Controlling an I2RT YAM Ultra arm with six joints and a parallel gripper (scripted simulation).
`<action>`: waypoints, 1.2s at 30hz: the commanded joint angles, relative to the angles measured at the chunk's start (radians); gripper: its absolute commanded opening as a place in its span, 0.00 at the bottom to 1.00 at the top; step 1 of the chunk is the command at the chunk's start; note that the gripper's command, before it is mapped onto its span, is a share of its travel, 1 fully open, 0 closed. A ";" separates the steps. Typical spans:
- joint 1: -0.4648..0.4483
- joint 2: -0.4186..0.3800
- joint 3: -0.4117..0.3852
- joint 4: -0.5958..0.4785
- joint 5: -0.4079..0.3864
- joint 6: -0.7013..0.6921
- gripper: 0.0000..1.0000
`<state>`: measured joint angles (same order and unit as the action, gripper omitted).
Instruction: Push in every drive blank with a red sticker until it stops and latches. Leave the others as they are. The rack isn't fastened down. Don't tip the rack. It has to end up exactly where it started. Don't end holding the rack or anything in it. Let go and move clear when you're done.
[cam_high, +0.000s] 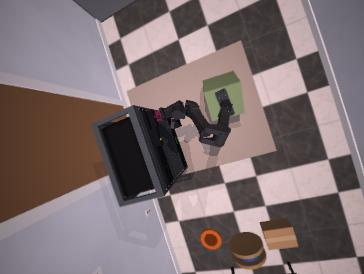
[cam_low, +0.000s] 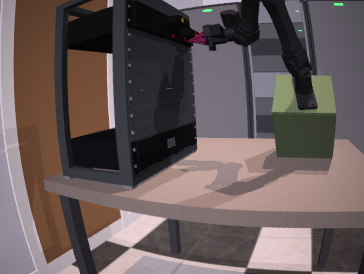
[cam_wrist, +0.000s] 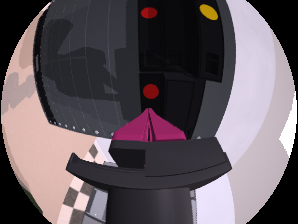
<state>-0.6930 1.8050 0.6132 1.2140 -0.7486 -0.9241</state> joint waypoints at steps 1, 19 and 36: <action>-0.027 0.011 0.054 0.008 0.114 0.009 0.00; -0.030 0.017 0.074 -0.017 0.111 0.009 0.00; -0.030 0.017 0.075 -0.004 0.110 0.010 0.00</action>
<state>-0.6933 1.8122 0.6323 1.1973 -0.7631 -0.9241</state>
